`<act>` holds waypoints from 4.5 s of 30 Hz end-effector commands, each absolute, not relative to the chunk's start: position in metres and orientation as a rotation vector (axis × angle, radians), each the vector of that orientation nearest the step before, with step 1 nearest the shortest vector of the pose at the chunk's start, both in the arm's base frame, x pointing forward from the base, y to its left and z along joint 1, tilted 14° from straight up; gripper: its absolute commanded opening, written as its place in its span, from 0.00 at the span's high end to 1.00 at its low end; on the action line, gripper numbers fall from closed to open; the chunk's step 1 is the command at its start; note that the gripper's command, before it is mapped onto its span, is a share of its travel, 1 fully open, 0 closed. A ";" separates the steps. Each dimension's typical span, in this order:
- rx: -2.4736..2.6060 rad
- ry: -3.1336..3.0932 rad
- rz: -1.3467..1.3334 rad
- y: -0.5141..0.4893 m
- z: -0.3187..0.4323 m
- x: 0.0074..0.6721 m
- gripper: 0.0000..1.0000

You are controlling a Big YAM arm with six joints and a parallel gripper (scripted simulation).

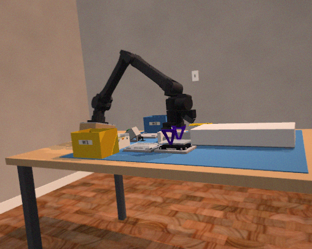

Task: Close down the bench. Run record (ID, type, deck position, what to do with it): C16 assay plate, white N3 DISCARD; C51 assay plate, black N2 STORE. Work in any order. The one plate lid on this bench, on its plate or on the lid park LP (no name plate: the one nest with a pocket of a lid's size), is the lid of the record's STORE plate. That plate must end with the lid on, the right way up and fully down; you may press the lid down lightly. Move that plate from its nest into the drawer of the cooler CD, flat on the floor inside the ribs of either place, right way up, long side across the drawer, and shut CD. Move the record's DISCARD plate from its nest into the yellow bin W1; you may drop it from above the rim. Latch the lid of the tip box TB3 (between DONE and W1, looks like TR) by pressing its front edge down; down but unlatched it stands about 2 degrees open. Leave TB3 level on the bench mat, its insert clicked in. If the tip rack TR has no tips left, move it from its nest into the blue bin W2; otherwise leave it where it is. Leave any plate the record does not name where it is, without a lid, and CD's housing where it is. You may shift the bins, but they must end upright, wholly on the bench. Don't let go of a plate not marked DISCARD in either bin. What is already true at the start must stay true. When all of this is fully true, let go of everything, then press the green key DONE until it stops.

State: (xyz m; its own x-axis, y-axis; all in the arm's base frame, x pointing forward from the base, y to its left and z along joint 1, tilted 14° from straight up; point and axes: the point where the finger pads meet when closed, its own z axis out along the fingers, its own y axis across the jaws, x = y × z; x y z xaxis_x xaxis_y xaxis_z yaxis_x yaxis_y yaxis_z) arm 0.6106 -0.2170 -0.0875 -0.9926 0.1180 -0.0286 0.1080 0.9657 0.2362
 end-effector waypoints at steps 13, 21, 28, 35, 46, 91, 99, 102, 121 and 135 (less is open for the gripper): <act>0.173 3.023 0.333 -0.228 -0.064 0.628 1.00; 0.173 3.023 0.333 -0.228 -0.064 0.628 1.00; 0.179 3.016 0.330 -0.232 -0.069 0.635 1.00; 0.176 3.010 0.326 -0.230 -0.071 0.638 1.00; 0.165 3.017 0.331 -0.223 -0.078 0.639 1.00; 0.165 3.013 0.328 -0.223 -0.074 0.640 1.00; 0.163 3.006 0.324 -0.224 -0.071 0.642 1.00; 0.165 3.009 0.325 -0.223 -0.075 0.642 1.00; 0.164 3.010 0.326 -0.222 -0.079 0.642 0.00; 0.165 3.010 0.326 -0.223 -0.079 0.642 0.00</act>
